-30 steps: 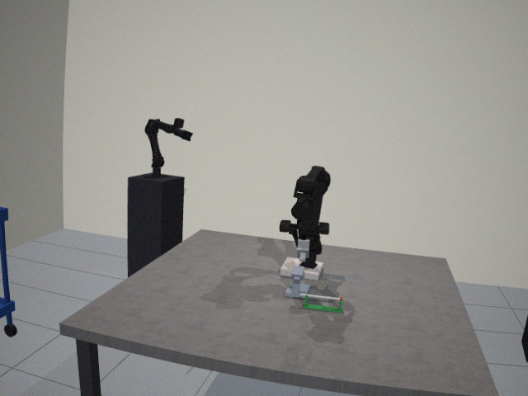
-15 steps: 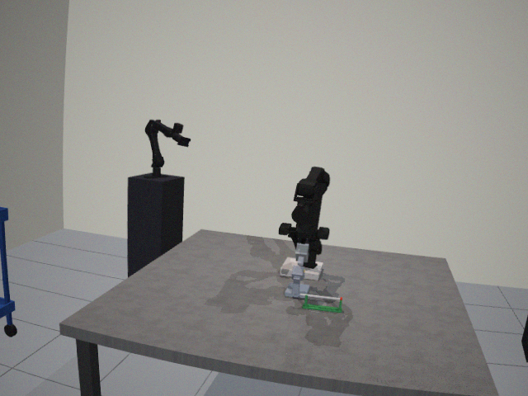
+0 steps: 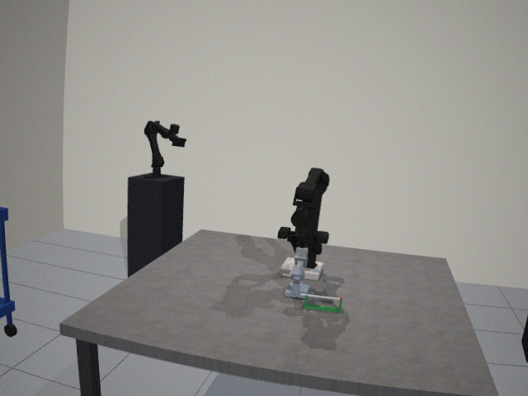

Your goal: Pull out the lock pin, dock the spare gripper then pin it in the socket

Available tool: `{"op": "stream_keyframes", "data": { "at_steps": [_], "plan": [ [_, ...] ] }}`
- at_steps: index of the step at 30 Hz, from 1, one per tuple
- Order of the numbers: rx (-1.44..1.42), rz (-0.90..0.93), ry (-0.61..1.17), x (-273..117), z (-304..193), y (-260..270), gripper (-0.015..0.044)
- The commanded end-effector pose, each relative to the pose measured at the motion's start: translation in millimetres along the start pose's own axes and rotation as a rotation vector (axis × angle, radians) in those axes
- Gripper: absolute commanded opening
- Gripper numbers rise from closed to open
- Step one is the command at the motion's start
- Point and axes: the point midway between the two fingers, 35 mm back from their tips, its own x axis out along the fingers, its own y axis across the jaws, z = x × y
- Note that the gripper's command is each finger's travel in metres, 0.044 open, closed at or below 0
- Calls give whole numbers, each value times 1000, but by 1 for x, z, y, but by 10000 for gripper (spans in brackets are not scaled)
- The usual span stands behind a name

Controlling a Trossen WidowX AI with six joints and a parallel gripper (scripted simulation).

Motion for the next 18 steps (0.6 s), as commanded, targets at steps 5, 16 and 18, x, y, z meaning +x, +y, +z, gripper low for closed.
{"op": "stream_keyframes", "data": {
  "at_steps": [5,16,18],
  "plan": [
    [3,-4,-7,4,9,0,0],
    [1,-4,-10,11,21,0,0],
    [1,-4,-10,12,23,0,0]
  ]
}}
